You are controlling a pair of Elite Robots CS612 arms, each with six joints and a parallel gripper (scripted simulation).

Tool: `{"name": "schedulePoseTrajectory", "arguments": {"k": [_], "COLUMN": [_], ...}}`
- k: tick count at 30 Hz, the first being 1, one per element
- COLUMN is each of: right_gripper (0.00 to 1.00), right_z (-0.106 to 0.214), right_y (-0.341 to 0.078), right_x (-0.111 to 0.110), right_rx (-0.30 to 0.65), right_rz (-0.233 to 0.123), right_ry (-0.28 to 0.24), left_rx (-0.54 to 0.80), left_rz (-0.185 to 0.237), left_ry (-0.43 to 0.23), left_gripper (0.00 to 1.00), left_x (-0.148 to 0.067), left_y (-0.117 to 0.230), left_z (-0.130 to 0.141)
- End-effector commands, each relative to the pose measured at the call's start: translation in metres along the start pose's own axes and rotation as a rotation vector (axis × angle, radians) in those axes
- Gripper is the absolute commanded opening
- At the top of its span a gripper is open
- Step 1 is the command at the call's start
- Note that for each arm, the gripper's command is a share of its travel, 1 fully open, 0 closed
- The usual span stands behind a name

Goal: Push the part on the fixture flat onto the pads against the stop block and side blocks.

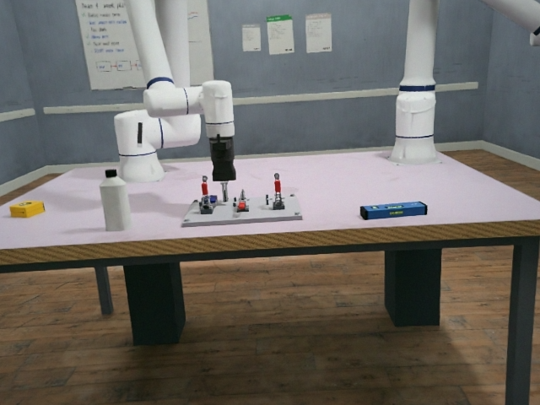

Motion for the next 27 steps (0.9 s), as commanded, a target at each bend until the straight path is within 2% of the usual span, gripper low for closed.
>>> {"name": "schedulePoseTrajectory", "arguments": {"k": [1,27], "right_gripper": [0.0,0.0], "right_z": [-0.0007,-0.0014], "right_y": [-0.0004,-0.0009], "right_x": [-0.0007,0.0031], "right_rx": [0.0,0.0], "right_rz": [-0.001,-0.001], "right_ry": [0.002,0.002], "left_rx": [0.0,0.0], "left_rz": [0.0,0.0], "left_ry": [-0.002,-0.002], "left_gripper": [1.0,1.0], "left_x": [-0.0009,-0.0009], "left_y": [-0.0001,-0.0001], "left_z": [0.0006,0.0006]}}
Point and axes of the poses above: on each arm, the point where the finger pads meet when closed, its own x axis out along the fingers, its own y axis across the jaws, z = x × y, the point moved 2 cm from there along -x, back along the fingers, and after that the axes turned 9 degrees about x, right-handed, at the moved point
